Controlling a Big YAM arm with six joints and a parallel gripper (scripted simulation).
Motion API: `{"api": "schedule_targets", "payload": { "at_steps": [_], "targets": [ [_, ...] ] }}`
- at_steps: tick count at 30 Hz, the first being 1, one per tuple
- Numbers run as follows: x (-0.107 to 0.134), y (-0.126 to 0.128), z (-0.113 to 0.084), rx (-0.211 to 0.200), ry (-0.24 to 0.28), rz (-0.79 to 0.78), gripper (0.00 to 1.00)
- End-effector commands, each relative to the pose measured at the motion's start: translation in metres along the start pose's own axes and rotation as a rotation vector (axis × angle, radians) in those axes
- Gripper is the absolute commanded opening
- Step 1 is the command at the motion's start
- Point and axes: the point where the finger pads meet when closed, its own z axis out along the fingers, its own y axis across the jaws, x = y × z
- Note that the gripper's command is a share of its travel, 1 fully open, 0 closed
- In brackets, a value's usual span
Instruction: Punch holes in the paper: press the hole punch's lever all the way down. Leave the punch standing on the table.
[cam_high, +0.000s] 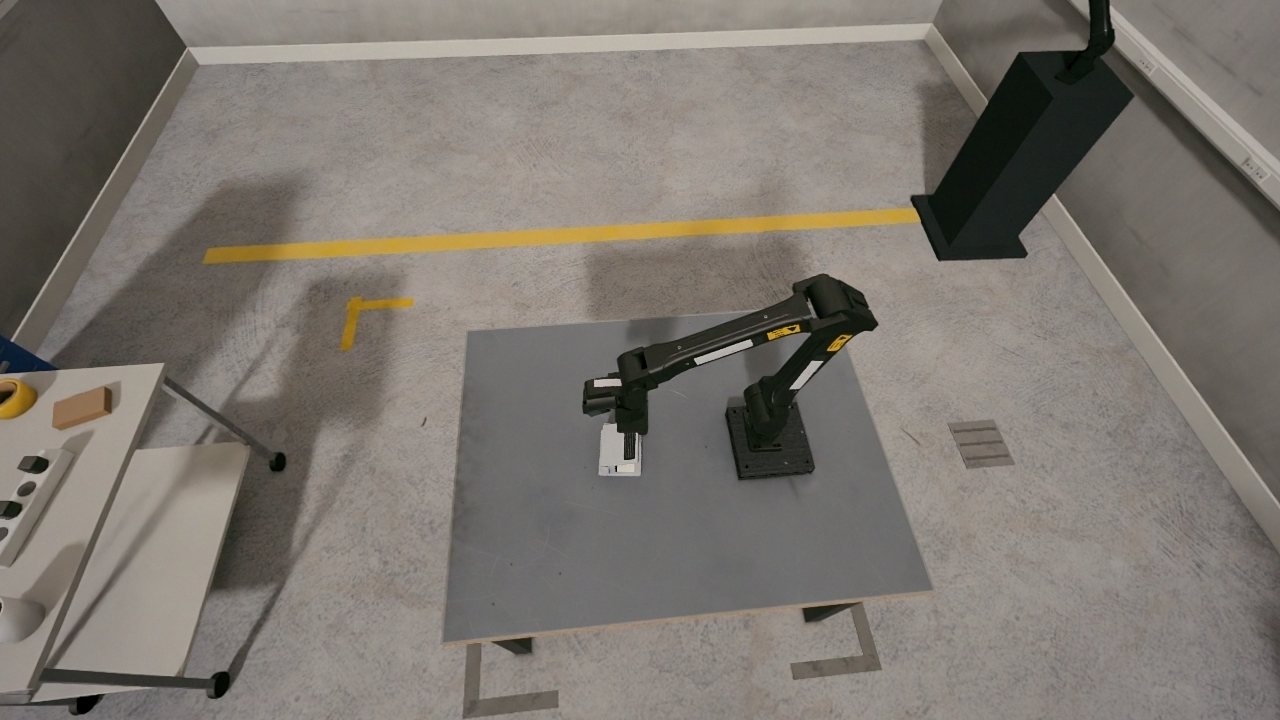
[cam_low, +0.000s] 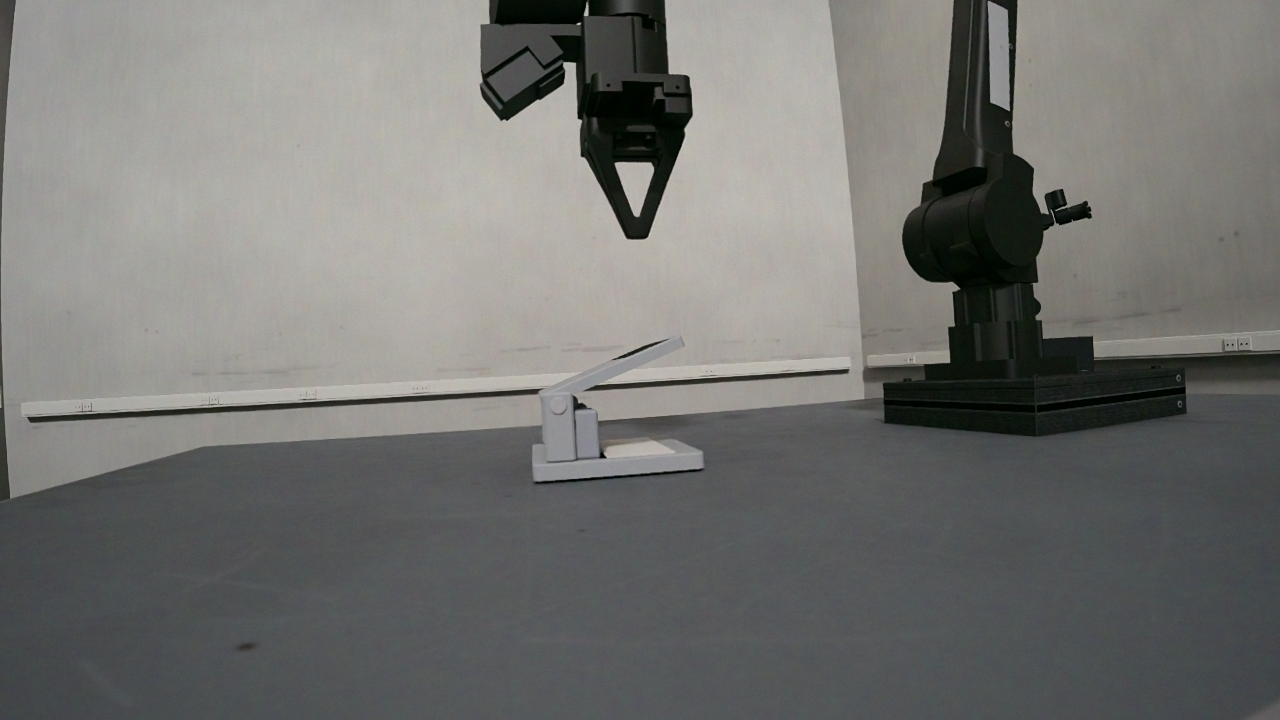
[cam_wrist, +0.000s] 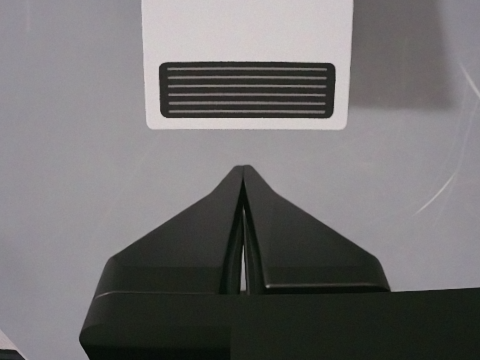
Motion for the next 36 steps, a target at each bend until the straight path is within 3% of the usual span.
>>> {"api": "schedule_targets", "payload": {
  "at_steps": [1,14,36],
  "targets": [
    [0.005,-0.006,0.004,0.003,0.018,0.014,0.0],
    [0.003,-0.005,0.008,0.001,0.012,0.014,0.0],
    [0.008,-0.006,0.041,0.002,0.012,0.012,0.0]
  ]
}}
